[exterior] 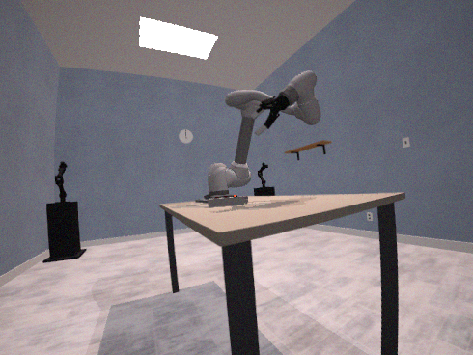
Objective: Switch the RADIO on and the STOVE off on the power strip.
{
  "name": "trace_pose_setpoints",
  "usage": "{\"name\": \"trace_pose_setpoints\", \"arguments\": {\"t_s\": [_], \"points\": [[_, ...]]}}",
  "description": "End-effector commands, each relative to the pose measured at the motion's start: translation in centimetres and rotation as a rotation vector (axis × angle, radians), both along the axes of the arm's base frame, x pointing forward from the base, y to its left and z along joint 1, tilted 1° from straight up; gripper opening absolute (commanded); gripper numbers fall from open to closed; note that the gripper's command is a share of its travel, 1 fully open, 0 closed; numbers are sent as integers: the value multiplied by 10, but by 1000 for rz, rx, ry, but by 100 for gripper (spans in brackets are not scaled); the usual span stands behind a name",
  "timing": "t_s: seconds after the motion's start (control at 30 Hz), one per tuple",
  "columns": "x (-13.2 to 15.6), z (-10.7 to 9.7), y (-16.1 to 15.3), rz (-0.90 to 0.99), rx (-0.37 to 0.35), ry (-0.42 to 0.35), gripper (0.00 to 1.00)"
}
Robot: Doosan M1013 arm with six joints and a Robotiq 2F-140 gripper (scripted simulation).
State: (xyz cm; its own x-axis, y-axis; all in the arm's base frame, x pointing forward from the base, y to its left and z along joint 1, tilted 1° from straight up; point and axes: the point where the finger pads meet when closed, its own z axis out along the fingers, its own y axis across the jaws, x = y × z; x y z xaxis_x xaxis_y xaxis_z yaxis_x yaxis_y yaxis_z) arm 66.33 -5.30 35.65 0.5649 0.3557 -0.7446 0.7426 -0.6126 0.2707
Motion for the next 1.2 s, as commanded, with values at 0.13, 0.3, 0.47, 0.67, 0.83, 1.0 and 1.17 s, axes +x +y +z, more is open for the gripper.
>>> {"name": "trace_pose_setpoints", "arguments": {"t_s": [0.13,0.3,0.47,0.67,0.83,1.0,1.17], "points": [[0,0,0,0,0,0,100],[0,0,0,0,0,0,100],[0,0,0,0,0,0,100],[0,0,0,0,0,0,0],[0,0,0,0,0,0,0],[0,0,0,0,0,0,0],[0,0,0,0,0,0,0]]}}
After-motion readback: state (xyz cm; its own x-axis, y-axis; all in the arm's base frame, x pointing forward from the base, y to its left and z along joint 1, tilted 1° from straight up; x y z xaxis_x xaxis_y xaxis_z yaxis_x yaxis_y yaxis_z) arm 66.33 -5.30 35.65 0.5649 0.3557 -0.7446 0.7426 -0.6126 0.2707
